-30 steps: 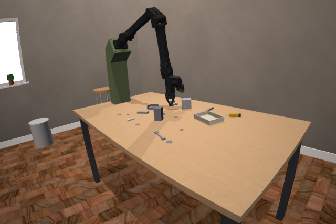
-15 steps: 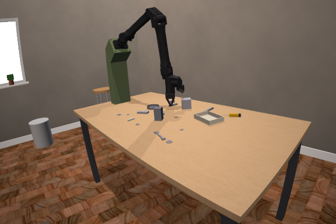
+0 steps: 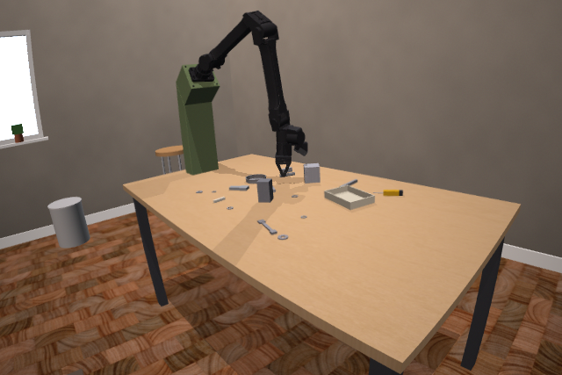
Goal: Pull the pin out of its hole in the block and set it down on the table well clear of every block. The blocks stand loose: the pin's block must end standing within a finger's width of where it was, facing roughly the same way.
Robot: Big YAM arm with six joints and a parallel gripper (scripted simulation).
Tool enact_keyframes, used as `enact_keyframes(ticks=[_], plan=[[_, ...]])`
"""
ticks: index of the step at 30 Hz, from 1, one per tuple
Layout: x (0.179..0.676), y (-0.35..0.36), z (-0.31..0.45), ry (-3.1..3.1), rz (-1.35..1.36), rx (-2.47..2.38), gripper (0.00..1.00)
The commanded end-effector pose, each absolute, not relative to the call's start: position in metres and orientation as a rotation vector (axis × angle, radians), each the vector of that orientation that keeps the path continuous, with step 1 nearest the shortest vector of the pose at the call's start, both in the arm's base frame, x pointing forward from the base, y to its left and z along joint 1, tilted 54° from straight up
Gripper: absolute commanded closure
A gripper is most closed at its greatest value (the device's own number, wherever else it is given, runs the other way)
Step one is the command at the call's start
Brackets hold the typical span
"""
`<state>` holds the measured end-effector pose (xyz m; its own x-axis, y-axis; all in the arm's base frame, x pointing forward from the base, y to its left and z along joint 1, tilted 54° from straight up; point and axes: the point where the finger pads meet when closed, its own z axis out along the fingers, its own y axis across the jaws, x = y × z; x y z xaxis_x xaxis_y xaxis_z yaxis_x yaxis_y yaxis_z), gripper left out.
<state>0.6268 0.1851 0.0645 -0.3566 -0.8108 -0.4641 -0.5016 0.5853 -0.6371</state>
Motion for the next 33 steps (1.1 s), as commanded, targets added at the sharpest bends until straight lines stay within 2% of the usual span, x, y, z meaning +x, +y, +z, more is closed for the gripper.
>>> enact_keyframes(ticks=[1, 33], plan=[[0.6263, 0.1844, 0.0786, 2.020, -0.504, -1.029, 1.00], [0.6239, 0.1869, 0.0883, 2.068, -0.543, -1.014, 1.00]])
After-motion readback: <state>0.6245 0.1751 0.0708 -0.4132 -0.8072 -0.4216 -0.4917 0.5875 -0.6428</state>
